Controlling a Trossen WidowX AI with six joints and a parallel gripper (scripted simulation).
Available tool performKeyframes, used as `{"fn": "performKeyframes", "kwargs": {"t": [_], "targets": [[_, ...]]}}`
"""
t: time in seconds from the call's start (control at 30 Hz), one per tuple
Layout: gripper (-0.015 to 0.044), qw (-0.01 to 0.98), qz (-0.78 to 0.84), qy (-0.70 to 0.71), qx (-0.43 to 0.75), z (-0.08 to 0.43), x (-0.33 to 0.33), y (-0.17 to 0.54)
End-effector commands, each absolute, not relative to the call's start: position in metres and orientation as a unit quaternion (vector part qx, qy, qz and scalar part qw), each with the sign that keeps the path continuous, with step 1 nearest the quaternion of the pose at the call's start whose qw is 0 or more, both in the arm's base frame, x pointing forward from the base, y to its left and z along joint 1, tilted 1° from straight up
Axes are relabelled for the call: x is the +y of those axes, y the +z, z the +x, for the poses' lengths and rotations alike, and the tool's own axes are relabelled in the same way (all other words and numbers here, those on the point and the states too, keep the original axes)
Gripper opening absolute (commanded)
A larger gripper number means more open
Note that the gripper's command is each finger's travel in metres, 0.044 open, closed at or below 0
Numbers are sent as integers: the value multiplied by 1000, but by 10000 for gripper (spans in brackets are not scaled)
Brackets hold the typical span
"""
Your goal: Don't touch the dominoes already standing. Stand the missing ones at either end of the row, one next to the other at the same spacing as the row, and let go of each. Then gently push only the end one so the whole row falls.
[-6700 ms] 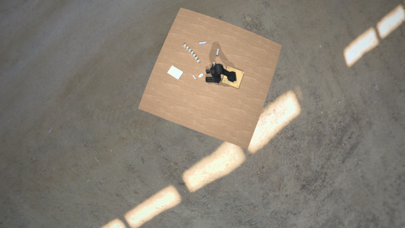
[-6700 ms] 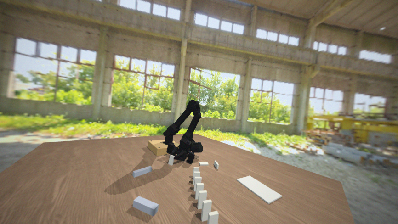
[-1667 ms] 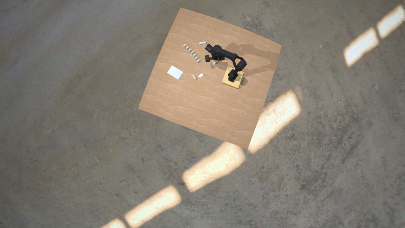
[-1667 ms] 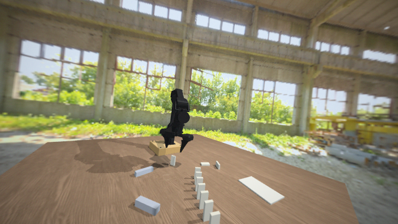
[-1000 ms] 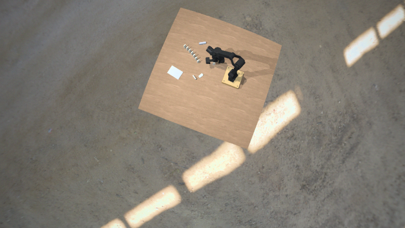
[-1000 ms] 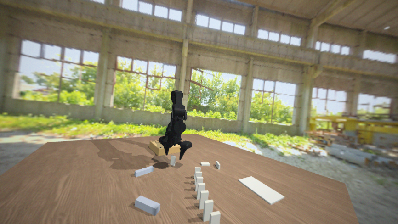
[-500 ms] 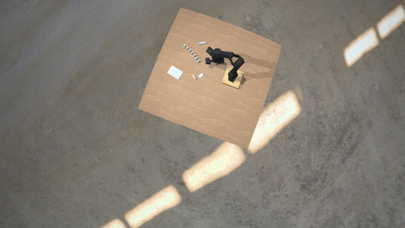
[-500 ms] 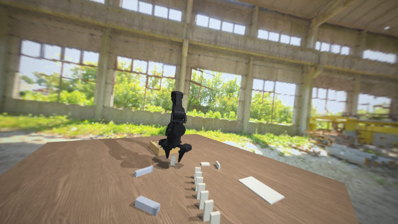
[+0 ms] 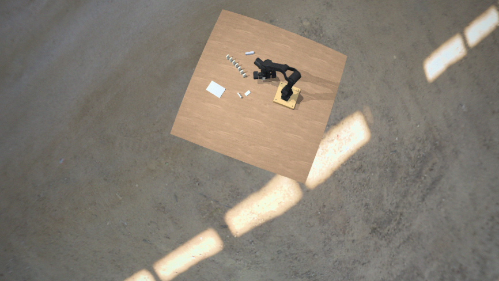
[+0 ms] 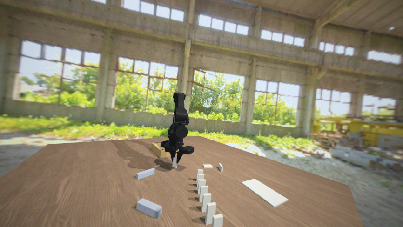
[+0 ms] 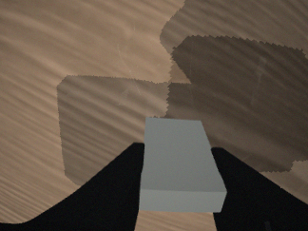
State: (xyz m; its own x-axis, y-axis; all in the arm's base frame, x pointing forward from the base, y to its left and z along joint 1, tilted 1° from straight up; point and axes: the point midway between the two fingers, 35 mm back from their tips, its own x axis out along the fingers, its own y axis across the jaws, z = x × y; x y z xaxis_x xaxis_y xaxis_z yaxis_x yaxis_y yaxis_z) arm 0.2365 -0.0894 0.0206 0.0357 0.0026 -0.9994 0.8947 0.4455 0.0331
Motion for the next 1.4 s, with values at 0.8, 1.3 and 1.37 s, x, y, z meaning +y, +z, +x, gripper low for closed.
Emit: {"fn": "performKeyframes", "kwargs": {"t": [0.8,1.3,1.37], "targets": [[107,655,302,-288,630,302,-69,167],[107,689,219,-204,660,371,-30,148],[107,689,219,-204,660,373,-30,138]]}}
